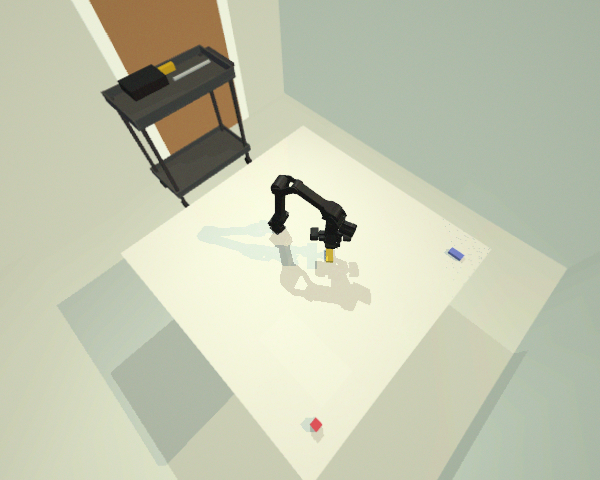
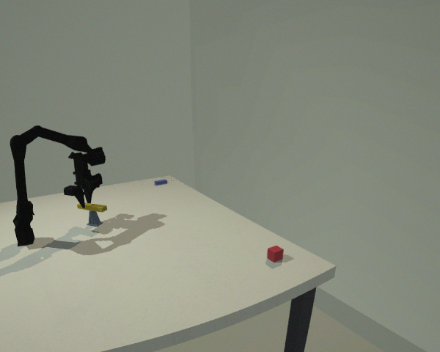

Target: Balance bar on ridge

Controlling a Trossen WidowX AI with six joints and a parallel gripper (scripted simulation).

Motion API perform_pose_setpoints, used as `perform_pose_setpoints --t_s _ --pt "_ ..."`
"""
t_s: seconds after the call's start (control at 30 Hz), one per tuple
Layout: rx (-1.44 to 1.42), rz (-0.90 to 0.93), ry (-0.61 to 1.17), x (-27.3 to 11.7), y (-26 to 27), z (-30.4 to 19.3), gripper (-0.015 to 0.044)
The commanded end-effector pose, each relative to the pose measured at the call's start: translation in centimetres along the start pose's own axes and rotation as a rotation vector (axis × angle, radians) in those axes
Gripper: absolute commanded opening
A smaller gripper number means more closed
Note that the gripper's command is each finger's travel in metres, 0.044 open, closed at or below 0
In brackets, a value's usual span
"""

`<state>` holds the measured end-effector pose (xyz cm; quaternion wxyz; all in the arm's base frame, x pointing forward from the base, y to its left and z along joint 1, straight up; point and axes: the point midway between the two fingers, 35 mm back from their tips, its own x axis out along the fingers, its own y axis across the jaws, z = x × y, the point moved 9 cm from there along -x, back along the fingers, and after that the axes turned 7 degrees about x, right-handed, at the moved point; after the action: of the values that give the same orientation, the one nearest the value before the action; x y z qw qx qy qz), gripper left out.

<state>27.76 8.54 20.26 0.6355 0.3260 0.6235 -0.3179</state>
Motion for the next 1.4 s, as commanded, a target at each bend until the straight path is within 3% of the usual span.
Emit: perform_pose_setpoints --t_s 0.0,0.77,1.0,1.37 --pt "0.000 0.000 0.000 0.00 0.00 0.00 0.0000" --pt "0.000 0.000 0.000 0.00 0.00 0.00 0.0000" --pt "0.000 0.000 0.000 0.00 0.00 0.00 0.0167" --pt "0.000 0.000 0.000 0.00 0.00 0.00 0.0167"
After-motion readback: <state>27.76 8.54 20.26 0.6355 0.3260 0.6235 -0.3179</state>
